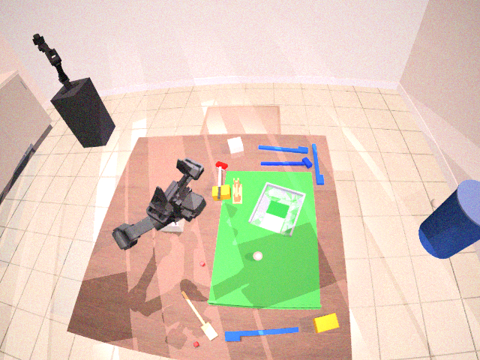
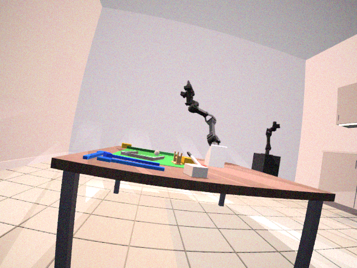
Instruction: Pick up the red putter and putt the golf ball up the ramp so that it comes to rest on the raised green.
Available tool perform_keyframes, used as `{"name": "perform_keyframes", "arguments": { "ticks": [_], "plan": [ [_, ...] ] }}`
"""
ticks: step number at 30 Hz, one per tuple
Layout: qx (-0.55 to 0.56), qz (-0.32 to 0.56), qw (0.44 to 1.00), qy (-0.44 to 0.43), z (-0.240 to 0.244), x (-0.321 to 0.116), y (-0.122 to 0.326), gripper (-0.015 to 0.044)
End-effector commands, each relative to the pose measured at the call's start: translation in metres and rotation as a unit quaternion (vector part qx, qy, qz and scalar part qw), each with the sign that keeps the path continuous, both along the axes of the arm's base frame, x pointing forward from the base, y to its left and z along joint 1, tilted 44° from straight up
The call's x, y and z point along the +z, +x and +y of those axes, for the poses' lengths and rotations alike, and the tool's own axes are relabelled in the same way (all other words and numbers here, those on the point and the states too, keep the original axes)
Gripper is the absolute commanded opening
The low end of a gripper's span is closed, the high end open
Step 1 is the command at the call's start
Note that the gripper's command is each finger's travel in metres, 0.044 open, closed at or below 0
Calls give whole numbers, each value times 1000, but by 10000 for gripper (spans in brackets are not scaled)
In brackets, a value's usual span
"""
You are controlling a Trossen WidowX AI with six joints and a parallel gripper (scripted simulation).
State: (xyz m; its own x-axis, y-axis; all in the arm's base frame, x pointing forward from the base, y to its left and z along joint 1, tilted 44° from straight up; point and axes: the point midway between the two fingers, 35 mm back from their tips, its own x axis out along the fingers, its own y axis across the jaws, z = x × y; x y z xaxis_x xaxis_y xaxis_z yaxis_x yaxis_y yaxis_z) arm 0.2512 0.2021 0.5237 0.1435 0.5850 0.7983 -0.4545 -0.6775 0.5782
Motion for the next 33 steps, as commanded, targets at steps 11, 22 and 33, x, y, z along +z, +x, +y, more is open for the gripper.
{"name": "perform_keyframes", "arguments": {
  "ticks": [11,22,33],
  "plan": [
    [-126,78,982,-120,62,-78,89,440],
    [-259,141,884,-363,124,-229,171,440],
    [-292,93,692,-653,145,-405,182,440]
  ]
}}
